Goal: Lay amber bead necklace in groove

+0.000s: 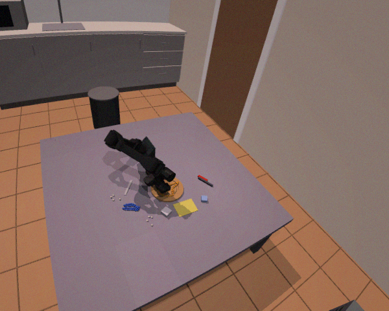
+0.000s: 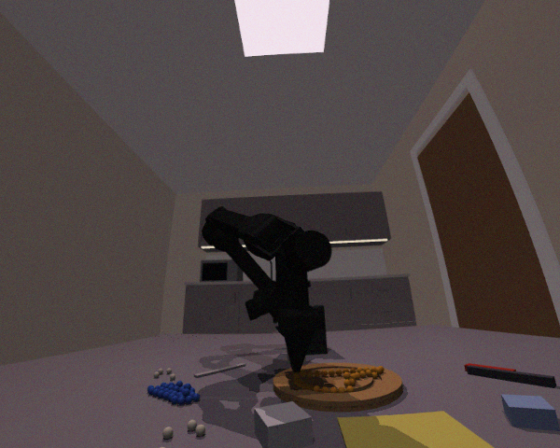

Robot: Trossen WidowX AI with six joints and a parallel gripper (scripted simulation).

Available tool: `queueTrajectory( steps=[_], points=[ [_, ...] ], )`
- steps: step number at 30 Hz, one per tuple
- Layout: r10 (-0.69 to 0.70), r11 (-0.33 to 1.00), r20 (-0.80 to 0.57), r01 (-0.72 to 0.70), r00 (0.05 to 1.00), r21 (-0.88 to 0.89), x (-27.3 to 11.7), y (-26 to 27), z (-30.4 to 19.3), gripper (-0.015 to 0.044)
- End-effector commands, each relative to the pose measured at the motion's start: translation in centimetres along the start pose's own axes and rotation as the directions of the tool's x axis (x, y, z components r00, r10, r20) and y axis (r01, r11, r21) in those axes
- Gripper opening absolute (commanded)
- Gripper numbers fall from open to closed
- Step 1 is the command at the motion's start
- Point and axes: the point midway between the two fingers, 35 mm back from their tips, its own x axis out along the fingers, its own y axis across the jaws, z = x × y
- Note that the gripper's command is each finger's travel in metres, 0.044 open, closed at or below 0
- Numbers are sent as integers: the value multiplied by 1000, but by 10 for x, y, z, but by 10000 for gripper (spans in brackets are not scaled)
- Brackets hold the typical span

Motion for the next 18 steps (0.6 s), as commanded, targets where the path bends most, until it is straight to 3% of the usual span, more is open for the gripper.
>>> queueTrajectory(
  steps=[1, 7, 18],
  points=[
    [0, 1000, 4, 0, 1000, -7, 3, -1, 1, 0],
    [0, 1000, 4, 0, 1000, -7, 8, -1, 1, 0],
    [2, 1000, 0, -2, 1000, 2, 5, 0, 1, 289]
  ],
)
